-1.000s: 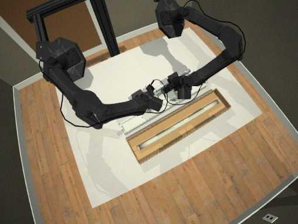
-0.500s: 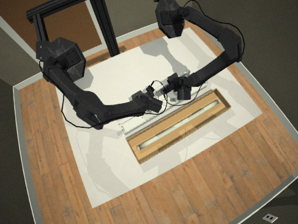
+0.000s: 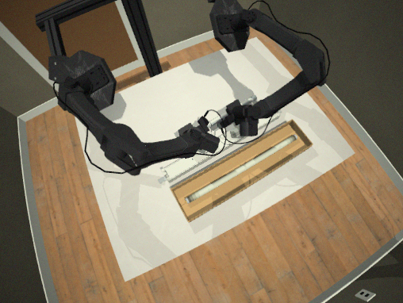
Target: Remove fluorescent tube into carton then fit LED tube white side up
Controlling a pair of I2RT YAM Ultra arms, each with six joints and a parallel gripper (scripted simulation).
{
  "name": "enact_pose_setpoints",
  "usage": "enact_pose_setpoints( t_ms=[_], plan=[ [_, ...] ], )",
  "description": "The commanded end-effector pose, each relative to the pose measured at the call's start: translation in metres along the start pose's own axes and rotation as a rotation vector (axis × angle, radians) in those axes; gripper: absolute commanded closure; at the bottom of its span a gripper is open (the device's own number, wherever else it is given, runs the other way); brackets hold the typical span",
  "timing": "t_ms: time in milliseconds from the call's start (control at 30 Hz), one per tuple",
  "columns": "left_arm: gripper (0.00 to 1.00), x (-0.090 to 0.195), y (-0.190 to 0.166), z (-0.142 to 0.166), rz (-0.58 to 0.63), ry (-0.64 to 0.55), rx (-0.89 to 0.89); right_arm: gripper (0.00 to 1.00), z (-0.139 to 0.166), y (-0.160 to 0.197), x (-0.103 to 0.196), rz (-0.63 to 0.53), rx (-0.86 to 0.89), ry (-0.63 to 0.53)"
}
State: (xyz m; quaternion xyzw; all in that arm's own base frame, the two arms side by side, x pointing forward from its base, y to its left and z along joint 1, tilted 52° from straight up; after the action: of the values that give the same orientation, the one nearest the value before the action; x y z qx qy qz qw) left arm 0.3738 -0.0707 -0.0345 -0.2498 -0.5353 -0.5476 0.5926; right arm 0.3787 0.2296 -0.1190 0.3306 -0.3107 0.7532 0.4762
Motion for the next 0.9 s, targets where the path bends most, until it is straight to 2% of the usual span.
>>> enact_pose_setpoints(
  t_ms=[0,167,200,233,333,800,833,867],
  plan=[
    [0.89,0.003,0.0,-0.015,0.003,-0.053,-0.027,0.89,-0.013,-0.005,-0.003,0.018,-0.001,-0.041],
    [0.89,0.008,0.0,-0.012,0.007,-0.05,-0.026,0.89,-0.017,-0.005,0.003,0.029,0.001,-0.044],
    [0.89,0.016,0.007,-0.014,-0.015,-0.066,-0.018,0.89,-0.021,-0.001,-0.001,0.023,0.012,-0.04],
    [0.51,0.016,0.007,-0.014,-0.015,-0.067,-0.018,0.89,-0.021,-0.001,-0.001,0.023,0.012,-0.041],
    [0.51,0.004,-0.004,-0.012,0.012,-0.046,-0.03,0.89,-0.021,-0.001,0.0,0.023,0.012,-0.041],
    [0.51,0.003,-0.004,-0.013,0.01,-0.048,-0.031,0.89,-0.021,-0.002,0.0,0.025,0.01,-0.042],
    [0.51,0.023,0.004,-0.012,0.001,-0.054,-0.008,0.89,-0.021,-0.002,0.0,0.025,0.01,-0.042],
    [0.51,0.025,0.002,-0.011,0.009,-0.047,-0.013,0.89,-0.021,-0.002,0.0,0.025,0.01,-0.042]
  ],
)
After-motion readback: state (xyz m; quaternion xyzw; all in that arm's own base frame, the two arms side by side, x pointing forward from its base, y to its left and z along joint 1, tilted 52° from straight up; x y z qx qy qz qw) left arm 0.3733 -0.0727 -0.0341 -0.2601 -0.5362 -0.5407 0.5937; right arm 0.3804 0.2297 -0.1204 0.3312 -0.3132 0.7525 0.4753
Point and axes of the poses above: on each arm, the point where the finger pads meet when closed, its own x axis back along the fingers, its own y axis across the jaws, z = x × y, the point moved 6 cm from there along x, back along the fingers, and after that the axes turned 10 degrees about x, right-handed, at the moved point
